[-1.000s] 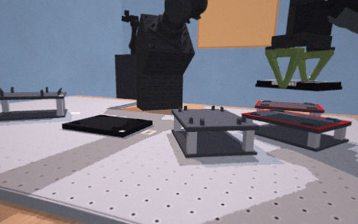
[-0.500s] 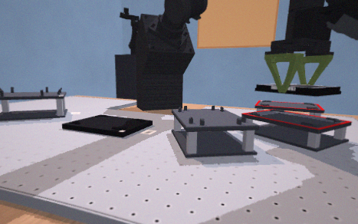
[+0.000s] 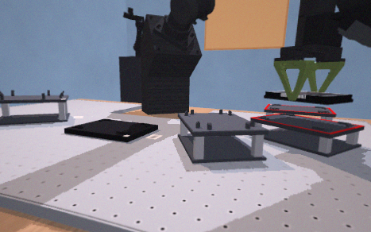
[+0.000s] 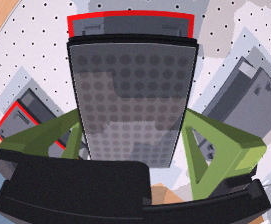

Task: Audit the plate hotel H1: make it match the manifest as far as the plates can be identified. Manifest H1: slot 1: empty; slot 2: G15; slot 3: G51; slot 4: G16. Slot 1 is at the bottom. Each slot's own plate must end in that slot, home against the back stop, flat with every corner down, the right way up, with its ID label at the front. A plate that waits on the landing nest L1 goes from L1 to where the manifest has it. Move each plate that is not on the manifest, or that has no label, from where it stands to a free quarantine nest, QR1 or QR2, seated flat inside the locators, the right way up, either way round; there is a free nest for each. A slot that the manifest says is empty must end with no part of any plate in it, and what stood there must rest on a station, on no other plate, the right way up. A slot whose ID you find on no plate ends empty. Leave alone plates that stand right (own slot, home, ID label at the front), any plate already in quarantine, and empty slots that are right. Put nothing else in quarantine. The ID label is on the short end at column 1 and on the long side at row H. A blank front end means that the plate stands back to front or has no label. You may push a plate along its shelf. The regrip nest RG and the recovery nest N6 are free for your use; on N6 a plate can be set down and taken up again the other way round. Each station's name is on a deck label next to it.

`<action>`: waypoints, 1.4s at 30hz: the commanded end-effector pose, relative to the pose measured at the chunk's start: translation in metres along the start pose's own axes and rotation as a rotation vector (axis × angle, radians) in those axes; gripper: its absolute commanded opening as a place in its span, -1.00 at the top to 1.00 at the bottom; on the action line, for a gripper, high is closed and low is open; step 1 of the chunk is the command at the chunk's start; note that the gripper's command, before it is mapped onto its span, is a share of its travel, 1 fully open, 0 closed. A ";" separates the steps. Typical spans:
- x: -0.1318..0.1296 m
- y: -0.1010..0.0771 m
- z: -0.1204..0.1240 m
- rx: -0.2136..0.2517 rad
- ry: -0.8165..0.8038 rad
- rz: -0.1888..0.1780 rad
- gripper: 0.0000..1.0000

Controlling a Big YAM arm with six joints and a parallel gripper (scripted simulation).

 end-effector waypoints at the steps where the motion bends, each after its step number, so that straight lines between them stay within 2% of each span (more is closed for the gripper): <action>1: 0.000 0.002 -0.004 -0.013 -0.010 0.000 -0.72; 9: 0.000 0.007 -0.003 -0.009 -0.012 -0.001 -0.72; 10: -0.004 0.000 -0.006 -0.023 -0.004 0.004 -0.72; 13: -0.004 0.010 -0.005 -0.011 -0.005 0.006 -0.72; 24: -0.001 0.017 -0.002 -0.007 -0.009 0.003 -0.72; 26: -0.001 0.017 -0.002 -0.007 -0.009 0.003 -0.72; 27: -0.004 0.011 -0.005 -0.020 -0.005 0.004 -0.72; 30: -0.003 0.019 -0.006 -0.013 -0.006 0.004 -0.72; 42: -0.003 0.027 -0.004 -0.009 -0.007 0.005 -0.72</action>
Point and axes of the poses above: the point where the finger pads meet when closed, its own y axis out along the fingers, its own x axis across the jaws, z = x × y, the point moved 1 cm from there along -y, back along the fingers, and after that the axes turned 12 degrees about -y, right-handed, at the moved point
